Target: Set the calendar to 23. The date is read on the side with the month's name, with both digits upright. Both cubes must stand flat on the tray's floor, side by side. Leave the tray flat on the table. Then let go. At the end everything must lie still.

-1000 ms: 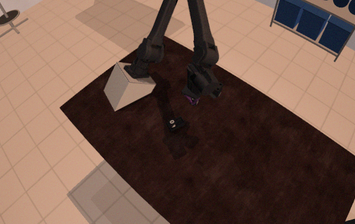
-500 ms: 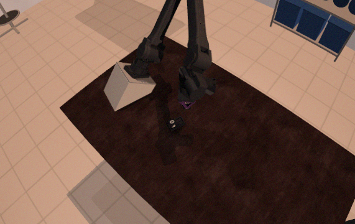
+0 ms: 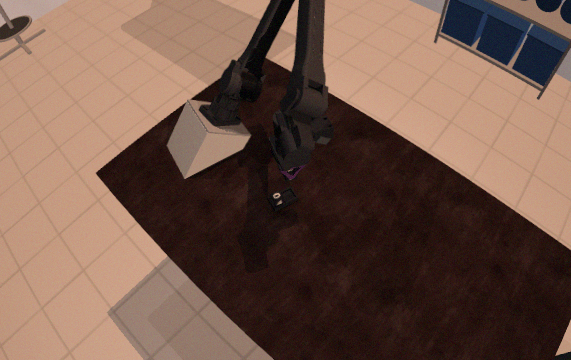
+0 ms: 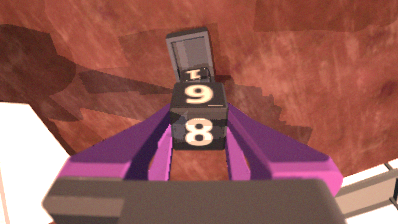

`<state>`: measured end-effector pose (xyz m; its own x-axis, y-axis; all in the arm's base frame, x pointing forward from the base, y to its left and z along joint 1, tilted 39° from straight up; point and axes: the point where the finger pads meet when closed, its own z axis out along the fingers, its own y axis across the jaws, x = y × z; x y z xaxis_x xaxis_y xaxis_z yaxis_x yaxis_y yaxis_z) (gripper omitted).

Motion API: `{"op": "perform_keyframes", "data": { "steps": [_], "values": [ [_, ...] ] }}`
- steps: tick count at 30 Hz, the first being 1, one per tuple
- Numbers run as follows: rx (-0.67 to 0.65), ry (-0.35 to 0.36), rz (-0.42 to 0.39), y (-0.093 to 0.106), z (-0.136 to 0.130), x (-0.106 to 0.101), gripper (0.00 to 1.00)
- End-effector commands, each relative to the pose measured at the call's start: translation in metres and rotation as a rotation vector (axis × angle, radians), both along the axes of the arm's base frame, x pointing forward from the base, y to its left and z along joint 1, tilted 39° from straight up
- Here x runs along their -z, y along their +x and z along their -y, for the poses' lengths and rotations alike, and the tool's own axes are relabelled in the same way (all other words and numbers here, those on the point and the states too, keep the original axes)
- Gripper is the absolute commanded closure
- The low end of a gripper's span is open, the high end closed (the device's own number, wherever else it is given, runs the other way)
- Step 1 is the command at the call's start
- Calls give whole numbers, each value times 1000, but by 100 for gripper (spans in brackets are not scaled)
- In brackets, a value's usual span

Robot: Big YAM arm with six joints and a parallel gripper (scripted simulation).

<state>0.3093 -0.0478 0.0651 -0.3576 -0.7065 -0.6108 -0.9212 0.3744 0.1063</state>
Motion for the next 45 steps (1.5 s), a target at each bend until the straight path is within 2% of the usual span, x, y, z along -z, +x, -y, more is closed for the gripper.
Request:
{"op": "perform_keyframes", "data": {
  "steps": [1,4,9,21,24,25,27,39,41,42,44,45],
  "values": [
    [-130,-6,86,-2,9,4,74],
    [-166,-6,92,-1,1,4,74],
    [-140,-10,96,-1,9,5,74],
    [-152,-7,86,-2,-3,11,74],
    [-152,-8,89,0,-3,11,74],
    [-127,-27,118,12,11,4,74],
    [-151,-4,87,-1,-7,16,74],
    [-152,-4,86,3,-31,46,74],
    [-152,-4,86,3,-31,46,74],
    [-131,-24,122,21,-18,39,74],
    [-152,-4,86,4,-36,52,74],
    [-152,-4,85,4,-37,54,74]
  ]
}}
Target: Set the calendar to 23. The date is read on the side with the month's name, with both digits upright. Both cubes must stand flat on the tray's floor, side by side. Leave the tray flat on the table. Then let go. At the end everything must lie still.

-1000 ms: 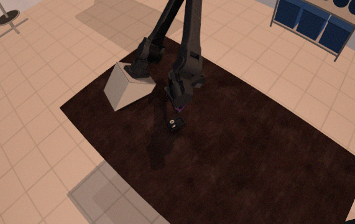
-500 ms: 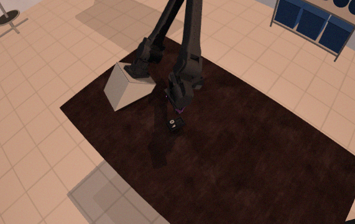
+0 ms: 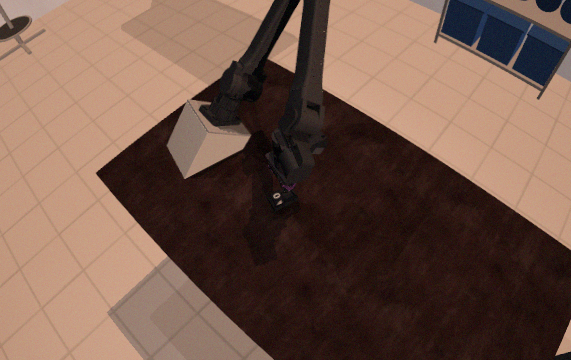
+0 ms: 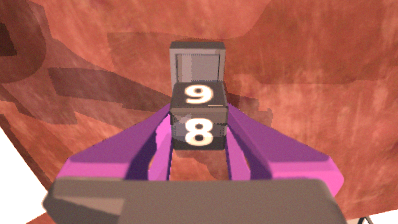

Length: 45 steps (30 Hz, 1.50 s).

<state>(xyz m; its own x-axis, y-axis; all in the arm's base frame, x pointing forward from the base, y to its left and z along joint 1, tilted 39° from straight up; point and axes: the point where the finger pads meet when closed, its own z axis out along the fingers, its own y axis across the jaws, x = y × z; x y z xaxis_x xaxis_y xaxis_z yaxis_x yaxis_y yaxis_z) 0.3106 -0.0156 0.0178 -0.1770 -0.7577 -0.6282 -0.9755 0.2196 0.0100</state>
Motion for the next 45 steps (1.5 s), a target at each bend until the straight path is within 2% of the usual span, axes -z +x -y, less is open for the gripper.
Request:
{"op": "perform_keyframes", "data": {
  "steps": [1,3,5,45],
  "values": [
    [11,8,-13,3,-6,8,74],
    [11,8,-13,3,-8,11,74],
    [29,1,5,12,0,8,74],
    [23,5,-6,7,-4,10,74]
  ]
}}
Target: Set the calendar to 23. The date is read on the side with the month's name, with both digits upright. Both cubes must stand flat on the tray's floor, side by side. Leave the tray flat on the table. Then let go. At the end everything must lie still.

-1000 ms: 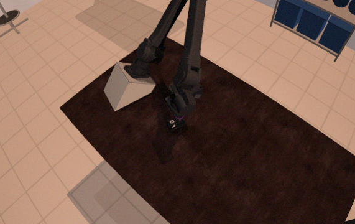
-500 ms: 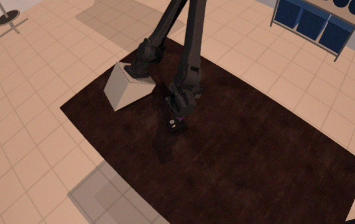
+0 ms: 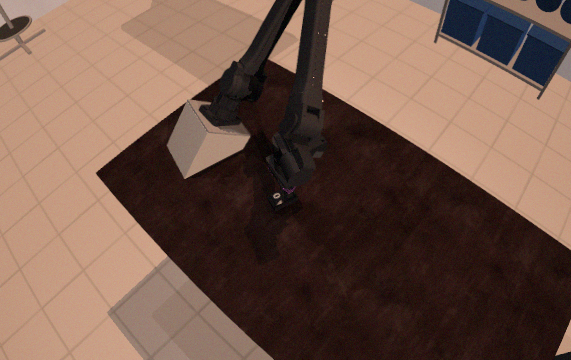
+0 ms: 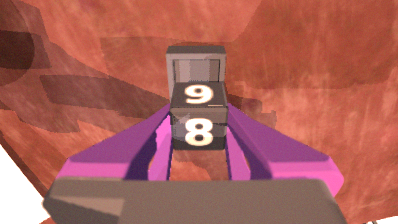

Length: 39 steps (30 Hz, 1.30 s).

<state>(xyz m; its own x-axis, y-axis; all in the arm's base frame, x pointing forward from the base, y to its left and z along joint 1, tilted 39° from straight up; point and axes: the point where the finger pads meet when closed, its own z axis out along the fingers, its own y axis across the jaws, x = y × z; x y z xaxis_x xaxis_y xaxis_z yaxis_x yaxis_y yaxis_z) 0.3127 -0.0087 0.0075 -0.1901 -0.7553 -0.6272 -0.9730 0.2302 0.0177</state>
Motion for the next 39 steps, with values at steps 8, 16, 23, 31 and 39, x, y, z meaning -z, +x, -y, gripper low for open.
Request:
{"op": "perform_keyframes", "data": {
  "steps": [8,16,23,31,39],
  "values": [
    [11,6,-4,1,0,0,74],
    [10,-3,19,4,0,-7,74],
    [8,-4,23,6,1,-8,74],
    [8,-4,23,6,1,-8,74],
    [8,-4,23,6,1,-8,74]
  ]
}}
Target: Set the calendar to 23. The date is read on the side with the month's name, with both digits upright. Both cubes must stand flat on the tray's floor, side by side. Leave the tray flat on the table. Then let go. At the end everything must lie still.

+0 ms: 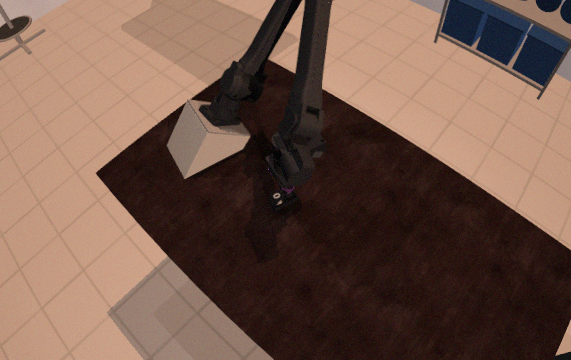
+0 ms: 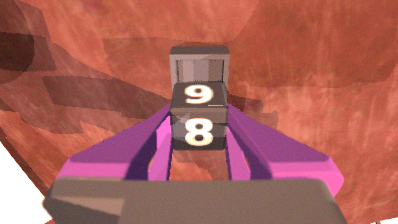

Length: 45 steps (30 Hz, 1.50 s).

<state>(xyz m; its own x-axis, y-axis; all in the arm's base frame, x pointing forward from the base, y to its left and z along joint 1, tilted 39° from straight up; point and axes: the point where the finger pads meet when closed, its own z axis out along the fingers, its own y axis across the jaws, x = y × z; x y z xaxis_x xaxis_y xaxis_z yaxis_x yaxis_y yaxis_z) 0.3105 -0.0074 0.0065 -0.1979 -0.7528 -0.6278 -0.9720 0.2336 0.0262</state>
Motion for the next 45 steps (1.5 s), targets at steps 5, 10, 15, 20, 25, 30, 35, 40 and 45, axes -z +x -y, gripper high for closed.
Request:
{"op": "perform_keyframes", "data": {
  "steps": [5,10,15,20,25,30,35,40,45],
  "values": [
    [2,-8,33,9,1,-10,74],
    [-1,-9,39,11,1,-11,74],
    [3,-10,41,12,3,-12,74],
    [1,-10,42,13,3,-12,74],
    [1,-10,42,13,3,-12,74],
    [1,-10,42,13,3,-12,74],
    [1,-10,42,13,3,-12,74],
    [1,-11,43,13,3,-12,74],
    [-2,-13,49,16,3,-14,74]
  ]
}}
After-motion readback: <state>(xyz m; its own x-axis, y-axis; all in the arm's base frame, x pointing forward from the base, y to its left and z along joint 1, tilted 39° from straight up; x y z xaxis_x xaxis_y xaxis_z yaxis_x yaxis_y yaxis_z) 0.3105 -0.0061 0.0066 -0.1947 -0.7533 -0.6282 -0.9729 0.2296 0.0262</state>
